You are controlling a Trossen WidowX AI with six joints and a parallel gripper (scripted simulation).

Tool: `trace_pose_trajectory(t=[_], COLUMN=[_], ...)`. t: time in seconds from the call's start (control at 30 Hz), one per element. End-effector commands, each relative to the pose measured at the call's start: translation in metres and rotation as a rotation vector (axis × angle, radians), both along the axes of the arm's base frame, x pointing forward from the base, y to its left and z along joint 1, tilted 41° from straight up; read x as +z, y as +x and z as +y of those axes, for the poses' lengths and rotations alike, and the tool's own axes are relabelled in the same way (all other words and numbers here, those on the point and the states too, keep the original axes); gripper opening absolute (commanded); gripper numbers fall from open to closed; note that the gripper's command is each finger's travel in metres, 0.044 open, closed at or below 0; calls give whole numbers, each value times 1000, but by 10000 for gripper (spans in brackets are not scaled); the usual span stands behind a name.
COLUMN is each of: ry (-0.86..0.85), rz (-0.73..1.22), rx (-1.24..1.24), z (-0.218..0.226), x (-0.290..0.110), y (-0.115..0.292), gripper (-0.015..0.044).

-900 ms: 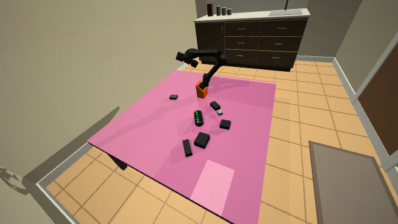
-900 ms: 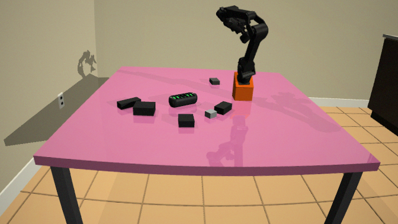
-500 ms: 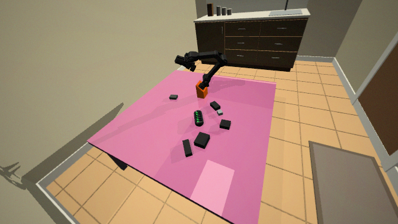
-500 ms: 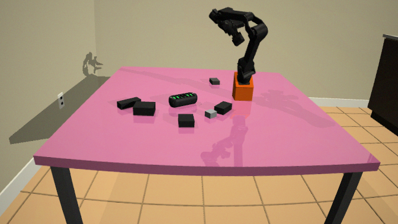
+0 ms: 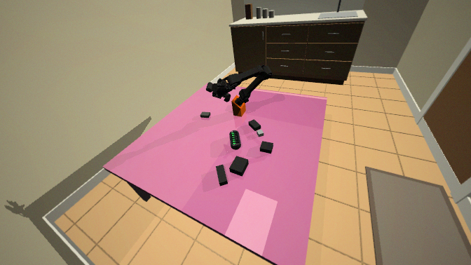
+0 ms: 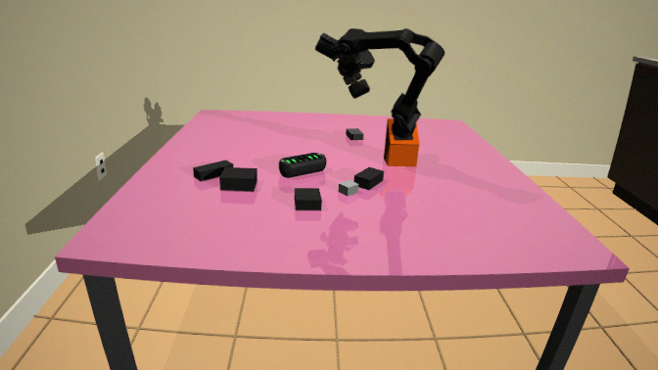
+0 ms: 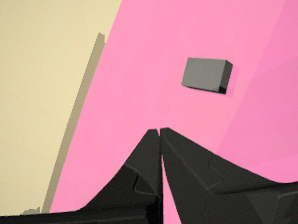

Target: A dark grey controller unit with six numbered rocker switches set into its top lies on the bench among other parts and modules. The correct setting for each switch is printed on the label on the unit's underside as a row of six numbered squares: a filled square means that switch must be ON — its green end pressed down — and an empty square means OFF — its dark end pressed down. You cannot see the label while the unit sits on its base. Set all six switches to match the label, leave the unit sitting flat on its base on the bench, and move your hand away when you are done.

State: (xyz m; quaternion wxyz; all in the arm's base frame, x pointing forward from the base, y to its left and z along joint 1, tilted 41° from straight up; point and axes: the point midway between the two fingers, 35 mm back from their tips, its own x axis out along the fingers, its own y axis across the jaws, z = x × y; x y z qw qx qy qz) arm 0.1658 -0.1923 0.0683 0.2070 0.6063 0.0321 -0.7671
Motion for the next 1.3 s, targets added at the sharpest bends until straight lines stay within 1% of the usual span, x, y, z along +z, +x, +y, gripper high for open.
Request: trace_pose_trajectory(t=[0.0, 0.17, 0.37, 0.5, 0.67, 0.73, 1.0, 1.27], ry=[62, 166, 362, 512, 702, 728, 728, 728], rz=[-144, -279, -389, -420, -404, -398, -398, -397], rx=[39, 75, 69, 63, 53, 51, 51, 51], z=[38, 88, 160, 212, 275, 284, 284, 292], x=[-4, -5, -5, -1, 6, 7, 6, -3], y=[38, 73, 100, 108, 104, 102, 102, 104], gripper=[0, 0, 0, 0, 0, 0, 0, 0])
